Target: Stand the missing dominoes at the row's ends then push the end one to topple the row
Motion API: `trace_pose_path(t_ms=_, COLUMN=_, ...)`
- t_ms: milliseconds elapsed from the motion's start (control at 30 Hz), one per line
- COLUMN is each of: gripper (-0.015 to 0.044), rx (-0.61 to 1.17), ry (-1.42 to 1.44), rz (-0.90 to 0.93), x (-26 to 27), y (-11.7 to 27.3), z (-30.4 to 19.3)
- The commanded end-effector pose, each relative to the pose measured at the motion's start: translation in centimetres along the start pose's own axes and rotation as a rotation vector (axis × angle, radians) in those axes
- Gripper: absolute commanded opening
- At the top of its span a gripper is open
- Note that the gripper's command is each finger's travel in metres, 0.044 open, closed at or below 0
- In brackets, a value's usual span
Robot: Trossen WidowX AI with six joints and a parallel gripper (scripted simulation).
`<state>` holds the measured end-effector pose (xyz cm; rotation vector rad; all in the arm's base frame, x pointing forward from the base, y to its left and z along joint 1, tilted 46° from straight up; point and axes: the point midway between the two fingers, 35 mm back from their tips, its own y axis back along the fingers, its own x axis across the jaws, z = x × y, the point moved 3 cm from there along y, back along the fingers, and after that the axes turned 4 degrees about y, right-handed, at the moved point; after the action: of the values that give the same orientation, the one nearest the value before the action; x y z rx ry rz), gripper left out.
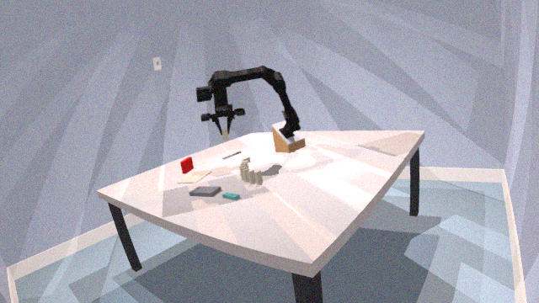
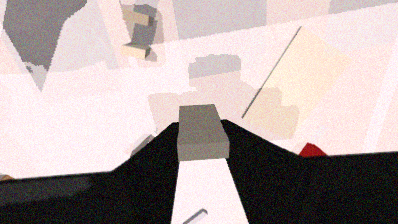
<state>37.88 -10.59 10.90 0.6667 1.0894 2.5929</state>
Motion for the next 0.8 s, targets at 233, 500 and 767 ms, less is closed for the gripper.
trace_pose_path(t_ms=233, gripper=0.0107, rx=-0.005, ry=-0.254, rz=0.044, x=6.5, y=-0.8, z=0.2)
trace_pose_path(t_ms=500, gripper=0.0107, rx=-0.002, ry=-0.254, rz=0.040, x=6.1, y=-3.2, z=0.3)
trace_pose_path(t_ms=767, gripper=0.0107, rx=-0.002, ry=-0.254, rz=0.038, x=6.0, y=-7.4, z=0.5)
